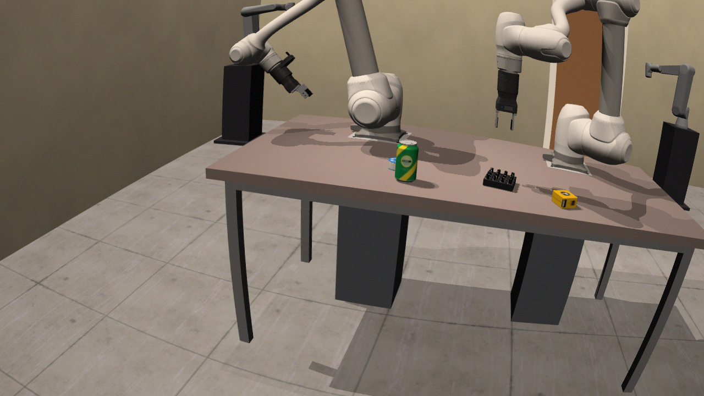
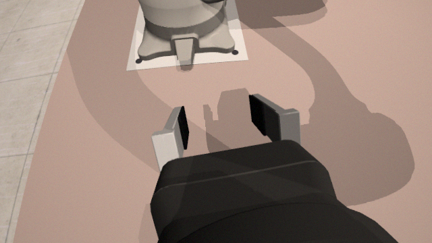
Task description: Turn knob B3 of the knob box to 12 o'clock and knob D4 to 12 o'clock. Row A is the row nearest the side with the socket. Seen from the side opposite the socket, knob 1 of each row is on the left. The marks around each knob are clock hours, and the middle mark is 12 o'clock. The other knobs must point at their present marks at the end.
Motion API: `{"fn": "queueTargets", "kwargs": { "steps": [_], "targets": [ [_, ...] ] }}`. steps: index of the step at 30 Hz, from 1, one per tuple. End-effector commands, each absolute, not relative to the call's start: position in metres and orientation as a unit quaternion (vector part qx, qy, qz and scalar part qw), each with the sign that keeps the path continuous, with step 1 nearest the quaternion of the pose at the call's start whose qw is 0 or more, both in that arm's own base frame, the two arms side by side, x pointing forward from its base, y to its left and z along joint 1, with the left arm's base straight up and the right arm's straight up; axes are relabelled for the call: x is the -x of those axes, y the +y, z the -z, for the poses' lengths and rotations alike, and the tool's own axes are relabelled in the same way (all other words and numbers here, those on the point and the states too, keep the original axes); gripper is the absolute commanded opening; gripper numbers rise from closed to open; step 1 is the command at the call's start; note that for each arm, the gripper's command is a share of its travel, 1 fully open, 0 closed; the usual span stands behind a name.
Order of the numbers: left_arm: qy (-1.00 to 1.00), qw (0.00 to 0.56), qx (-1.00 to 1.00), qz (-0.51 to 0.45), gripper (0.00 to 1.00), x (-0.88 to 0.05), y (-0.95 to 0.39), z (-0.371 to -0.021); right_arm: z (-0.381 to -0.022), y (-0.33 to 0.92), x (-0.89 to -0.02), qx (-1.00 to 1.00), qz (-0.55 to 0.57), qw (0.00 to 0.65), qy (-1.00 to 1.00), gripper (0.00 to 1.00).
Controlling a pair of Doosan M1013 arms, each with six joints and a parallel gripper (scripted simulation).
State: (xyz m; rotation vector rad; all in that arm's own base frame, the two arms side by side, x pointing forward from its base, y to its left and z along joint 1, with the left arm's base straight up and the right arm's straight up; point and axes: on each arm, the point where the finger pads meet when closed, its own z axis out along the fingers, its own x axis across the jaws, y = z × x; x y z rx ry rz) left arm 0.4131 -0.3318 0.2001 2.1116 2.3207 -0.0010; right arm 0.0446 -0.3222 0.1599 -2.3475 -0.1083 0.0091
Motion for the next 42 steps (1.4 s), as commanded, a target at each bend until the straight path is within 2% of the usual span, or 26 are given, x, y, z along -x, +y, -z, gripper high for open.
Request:
{"fn": "queueTargets", "kwargs": {
  "steps": [1, 42],
  "targets": [
    [0.739, -0.002, -0.673, -0.001, 1.00, -0.409, -0.330, -0.200, -0.159, -0.322, -0.046, 0.923, 0.003, 0.383, -0.043, 1.00],
    [0.739, 0.000, -0.674, -0.001, 1.00, -0.404, -0.320, -0.200, -0.159, -0.322, -0.046, 0.923, 0.003, 0.383, -0.043, 1.00]
  ]
}}
